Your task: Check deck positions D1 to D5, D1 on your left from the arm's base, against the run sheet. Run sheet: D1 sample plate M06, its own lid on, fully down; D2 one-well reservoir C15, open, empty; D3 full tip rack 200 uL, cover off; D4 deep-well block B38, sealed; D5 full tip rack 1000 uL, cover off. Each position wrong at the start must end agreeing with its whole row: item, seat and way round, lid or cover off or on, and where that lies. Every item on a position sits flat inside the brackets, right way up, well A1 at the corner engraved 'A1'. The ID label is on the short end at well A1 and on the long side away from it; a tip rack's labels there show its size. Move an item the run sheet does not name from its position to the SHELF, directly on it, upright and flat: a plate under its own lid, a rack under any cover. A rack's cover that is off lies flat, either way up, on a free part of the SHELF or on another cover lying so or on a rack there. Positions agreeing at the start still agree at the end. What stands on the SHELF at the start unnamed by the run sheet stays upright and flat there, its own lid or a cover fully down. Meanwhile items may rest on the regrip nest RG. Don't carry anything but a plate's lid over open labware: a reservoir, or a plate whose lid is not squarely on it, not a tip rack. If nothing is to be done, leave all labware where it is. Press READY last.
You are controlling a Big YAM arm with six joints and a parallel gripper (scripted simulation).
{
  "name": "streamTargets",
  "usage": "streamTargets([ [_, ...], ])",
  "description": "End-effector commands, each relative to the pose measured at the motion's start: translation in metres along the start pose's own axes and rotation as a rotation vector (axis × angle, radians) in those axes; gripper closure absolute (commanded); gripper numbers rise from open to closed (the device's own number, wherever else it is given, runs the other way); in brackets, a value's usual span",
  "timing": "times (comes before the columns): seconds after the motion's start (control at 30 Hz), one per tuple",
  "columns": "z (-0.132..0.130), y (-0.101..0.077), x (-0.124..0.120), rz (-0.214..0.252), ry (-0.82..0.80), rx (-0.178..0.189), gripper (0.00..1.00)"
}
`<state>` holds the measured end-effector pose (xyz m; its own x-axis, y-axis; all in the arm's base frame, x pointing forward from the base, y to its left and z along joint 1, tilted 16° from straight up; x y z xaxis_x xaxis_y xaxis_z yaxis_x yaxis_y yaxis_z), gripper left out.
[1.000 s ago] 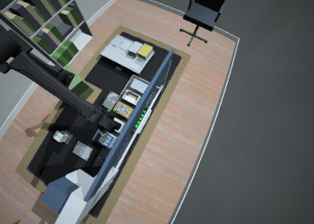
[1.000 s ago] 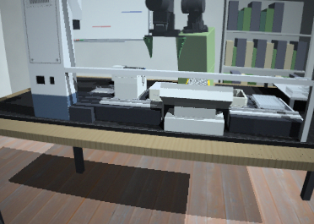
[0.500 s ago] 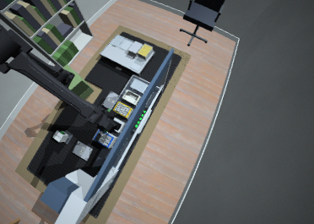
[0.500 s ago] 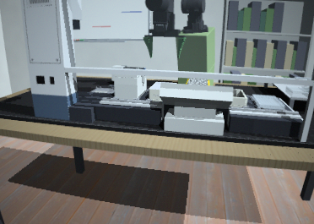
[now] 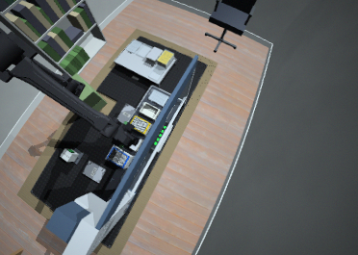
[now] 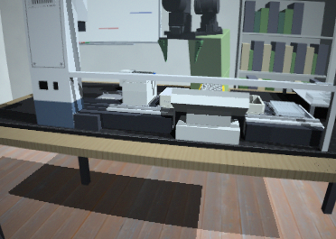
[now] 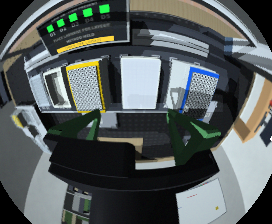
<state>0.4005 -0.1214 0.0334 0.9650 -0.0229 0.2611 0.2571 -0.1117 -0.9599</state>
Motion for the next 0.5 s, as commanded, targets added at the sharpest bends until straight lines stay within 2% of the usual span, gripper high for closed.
streamTargets([
  [0.0, 0.022, -0.012, 0.013, -0.045, 0.01, -0.001, 0.0],
  [0.07, 0.022, -0.012, 0.013, -0.045, 0.01, -0.001, 0.0],
  [0.1, 0.026, -0.01, 0.018, -0.043, 0.01, 0.0, 0.0],
  [0.37, 0.069, -0.002, 0.01, -0.015, 0.008, 0.006, 0.0],
  [0.47, 0.083, -0.007, 0.019, -0.035, 0.01, 0.005, 0.0],
])
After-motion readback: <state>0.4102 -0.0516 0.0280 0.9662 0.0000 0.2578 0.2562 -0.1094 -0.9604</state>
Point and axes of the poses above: the point where the finger pads meet when closed, its own y axis out along the fingers, its own z axis across the jaws, x = y × z, the point moved 1 cm from there along -y, back along the fingers, and after that the axes turned 4 degrees about -y, right-handed, at the moved point
